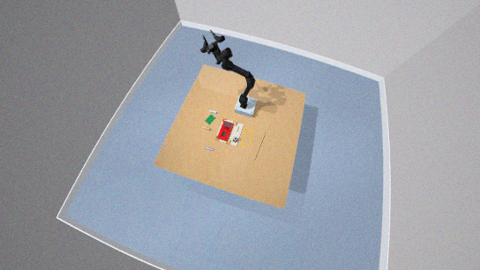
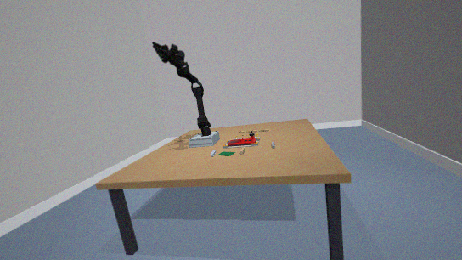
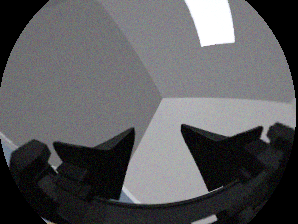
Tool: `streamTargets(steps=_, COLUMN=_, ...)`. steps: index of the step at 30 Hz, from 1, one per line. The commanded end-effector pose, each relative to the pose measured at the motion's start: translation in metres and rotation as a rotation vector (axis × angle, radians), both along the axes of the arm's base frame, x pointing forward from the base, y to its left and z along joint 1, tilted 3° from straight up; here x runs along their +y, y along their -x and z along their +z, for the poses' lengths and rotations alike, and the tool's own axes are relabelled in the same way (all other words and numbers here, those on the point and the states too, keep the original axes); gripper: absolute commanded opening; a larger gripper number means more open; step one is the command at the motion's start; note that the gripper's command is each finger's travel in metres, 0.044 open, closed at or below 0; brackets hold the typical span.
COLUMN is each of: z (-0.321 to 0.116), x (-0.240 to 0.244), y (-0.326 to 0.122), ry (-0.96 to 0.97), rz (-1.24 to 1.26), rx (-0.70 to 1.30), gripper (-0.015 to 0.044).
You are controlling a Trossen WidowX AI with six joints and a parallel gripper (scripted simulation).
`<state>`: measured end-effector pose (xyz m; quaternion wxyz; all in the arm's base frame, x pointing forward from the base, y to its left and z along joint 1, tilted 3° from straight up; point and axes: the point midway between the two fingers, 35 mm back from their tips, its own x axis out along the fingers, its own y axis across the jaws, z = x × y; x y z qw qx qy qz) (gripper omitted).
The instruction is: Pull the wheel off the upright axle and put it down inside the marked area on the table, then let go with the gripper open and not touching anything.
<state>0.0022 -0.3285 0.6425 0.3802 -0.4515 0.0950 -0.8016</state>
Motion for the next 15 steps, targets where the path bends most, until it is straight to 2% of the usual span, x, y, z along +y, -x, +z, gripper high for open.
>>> streamTargets(steps=1, z=-0.017, x=-0.02, y=-0.028, ry=-0.058, rz=0.124, rx=-0.029, gripper=0.03)
streamTargets(steps=15, z=-0.077, x=-0.057, y=-0.127, ry=-0.256, rz=0.516, rx=-0.178, gripper=0.03)
